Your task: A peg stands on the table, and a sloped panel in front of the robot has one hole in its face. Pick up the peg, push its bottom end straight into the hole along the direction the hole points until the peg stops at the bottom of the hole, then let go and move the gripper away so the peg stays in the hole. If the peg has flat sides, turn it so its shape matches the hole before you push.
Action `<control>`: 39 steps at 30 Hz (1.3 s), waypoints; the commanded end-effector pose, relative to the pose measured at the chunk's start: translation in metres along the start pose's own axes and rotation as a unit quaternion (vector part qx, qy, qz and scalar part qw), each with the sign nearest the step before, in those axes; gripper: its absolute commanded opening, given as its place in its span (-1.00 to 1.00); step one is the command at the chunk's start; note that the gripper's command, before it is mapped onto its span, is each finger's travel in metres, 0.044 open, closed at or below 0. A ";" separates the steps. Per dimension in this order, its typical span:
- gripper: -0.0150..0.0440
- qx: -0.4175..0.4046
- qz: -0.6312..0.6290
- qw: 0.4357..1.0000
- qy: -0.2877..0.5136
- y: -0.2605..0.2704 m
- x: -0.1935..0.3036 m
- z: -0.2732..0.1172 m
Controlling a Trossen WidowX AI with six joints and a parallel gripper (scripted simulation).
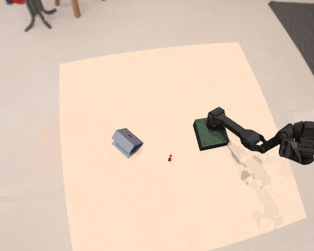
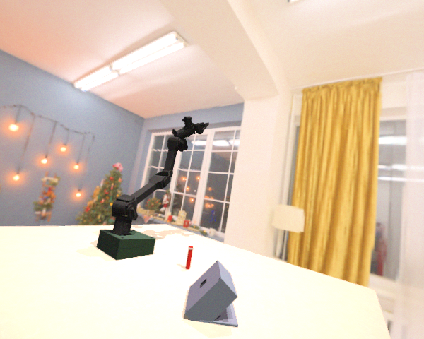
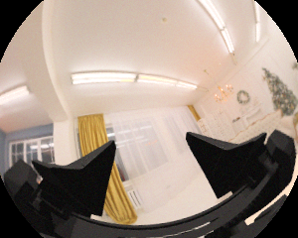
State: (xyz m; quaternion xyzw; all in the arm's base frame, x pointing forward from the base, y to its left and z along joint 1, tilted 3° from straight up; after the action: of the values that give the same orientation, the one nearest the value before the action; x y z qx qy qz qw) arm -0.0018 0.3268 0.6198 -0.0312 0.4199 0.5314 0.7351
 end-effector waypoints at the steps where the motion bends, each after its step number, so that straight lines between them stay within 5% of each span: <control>1: 0.95 -0.001 0.001 1.000 -0.001 0.000 -0.001 0.000; 20: 1.00 -0.021 0.121 0.983 -0.134 -0.030 -0.155 -0.048; 39: 1.00 0.048 0.236 0.946 -0.219 -0.122 -0.244 -0.083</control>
State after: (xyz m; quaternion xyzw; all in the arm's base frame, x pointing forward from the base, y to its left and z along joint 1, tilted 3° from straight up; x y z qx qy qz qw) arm 0.0133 0.0763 0.6779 0.1892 0.2775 0.6589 0.6730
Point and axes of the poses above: the point midway between the two fingers, 35 mm back from their tips, its own z axis out along the fingers, its own y axis across the jaws, x = y × z, the point moved 6 cm from there along -z, back along the fingers, and after that the axes turned 6 degrees about z, right-handed, at the moved point
